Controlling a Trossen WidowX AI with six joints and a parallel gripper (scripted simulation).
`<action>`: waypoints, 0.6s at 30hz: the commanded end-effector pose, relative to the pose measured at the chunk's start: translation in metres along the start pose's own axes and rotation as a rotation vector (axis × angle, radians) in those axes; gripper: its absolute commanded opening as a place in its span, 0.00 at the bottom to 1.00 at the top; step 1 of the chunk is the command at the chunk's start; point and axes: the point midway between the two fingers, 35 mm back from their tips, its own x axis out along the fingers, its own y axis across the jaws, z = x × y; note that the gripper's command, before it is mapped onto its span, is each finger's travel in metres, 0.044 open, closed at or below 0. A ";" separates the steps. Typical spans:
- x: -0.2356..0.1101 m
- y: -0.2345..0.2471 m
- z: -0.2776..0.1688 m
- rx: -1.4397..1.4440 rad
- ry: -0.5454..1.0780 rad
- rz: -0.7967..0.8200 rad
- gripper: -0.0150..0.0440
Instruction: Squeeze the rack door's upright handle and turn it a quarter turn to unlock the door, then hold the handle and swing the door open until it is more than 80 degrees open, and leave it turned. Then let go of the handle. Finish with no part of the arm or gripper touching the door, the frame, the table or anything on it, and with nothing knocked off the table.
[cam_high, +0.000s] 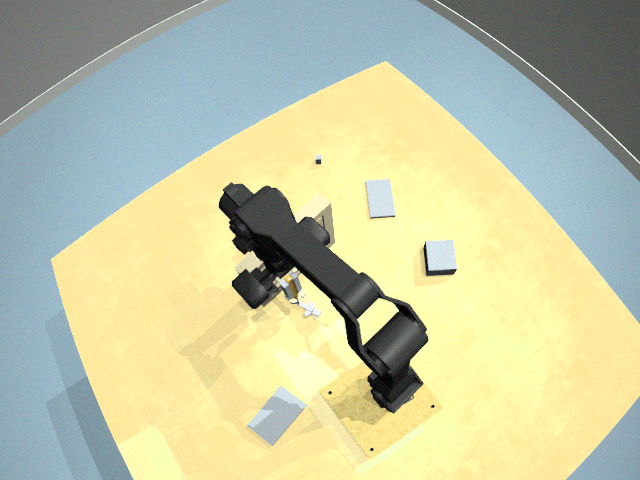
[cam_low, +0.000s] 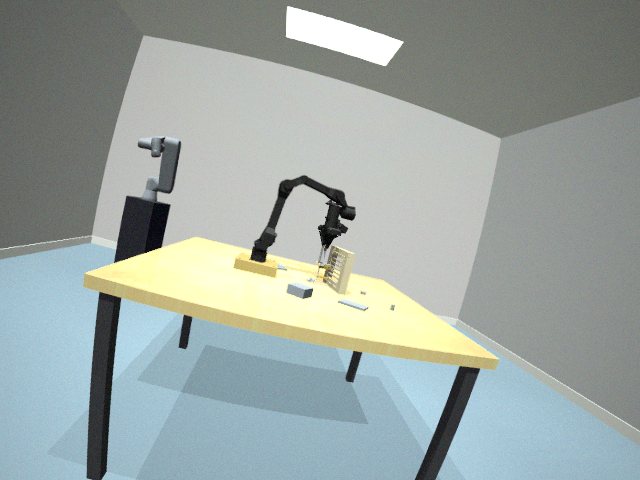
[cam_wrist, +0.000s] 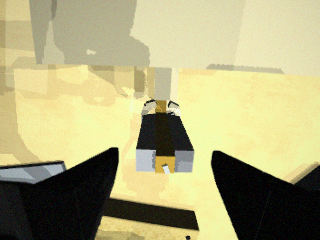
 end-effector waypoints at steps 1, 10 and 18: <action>0.006 0.000 0.000 -0.004 0.001 0.003 0.74; 0.021 0.001 -0.001 -0.004 0.001 0.003 0.74; 0.034 0.001 -0.002 -0.004 0.001 0.003 0.74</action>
